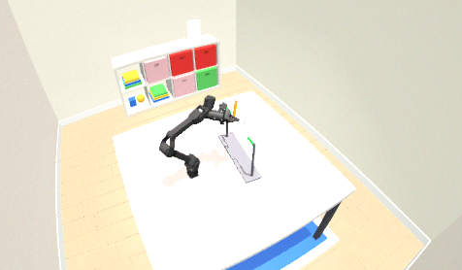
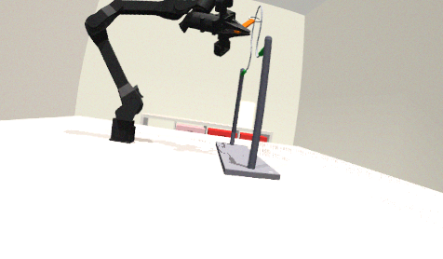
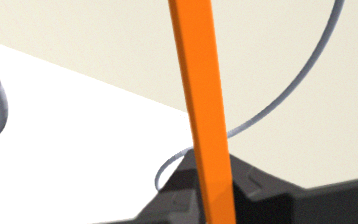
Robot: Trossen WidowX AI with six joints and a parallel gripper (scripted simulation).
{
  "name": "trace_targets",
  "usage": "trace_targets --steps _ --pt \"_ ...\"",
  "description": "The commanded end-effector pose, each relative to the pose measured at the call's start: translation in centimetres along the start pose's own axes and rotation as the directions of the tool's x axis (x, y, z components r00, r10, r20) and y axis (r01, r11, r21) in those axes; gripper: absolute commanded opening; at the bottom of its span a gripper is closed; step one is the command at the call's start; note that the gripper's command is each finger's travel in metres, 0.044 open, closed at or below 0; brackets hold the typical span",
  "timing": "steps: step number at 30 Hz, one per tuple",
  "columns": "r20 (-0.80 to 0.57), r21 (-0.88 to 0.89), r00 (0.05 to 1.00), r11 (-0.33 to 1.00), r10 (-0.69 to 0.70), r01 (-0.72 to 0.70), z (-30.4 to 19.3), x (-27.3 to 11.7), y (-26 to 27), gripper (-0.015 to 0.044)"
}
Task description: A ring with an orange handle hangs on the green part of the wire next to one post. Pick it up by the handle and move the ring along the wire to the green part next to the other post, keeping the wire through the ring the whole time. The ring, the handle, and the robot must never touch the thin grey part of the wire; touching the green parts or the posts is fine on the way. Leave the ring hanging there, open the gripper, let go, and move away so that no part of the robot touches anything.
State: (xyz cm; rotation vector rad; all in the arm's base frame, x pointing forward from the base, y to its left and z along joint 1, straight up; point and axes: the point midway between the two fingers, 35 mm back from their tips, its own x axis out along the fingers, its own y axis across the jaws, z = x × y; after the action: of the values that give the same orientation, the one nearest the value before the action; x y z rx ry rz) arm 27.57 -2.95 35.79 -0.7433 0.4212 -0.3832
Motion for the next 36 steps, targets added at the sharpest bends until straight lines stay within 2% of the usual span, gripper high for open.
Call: trace_targets --steps 1,36 --pt "0.004 -0.058 0.999 0.998 -0.032 0.032 -0.2 0.1 -0.2 -0.015" --pt "0.111 -0.447 0.97 0.861 -0.217 0.243 0.3 0.0 -1.9 -0.015"
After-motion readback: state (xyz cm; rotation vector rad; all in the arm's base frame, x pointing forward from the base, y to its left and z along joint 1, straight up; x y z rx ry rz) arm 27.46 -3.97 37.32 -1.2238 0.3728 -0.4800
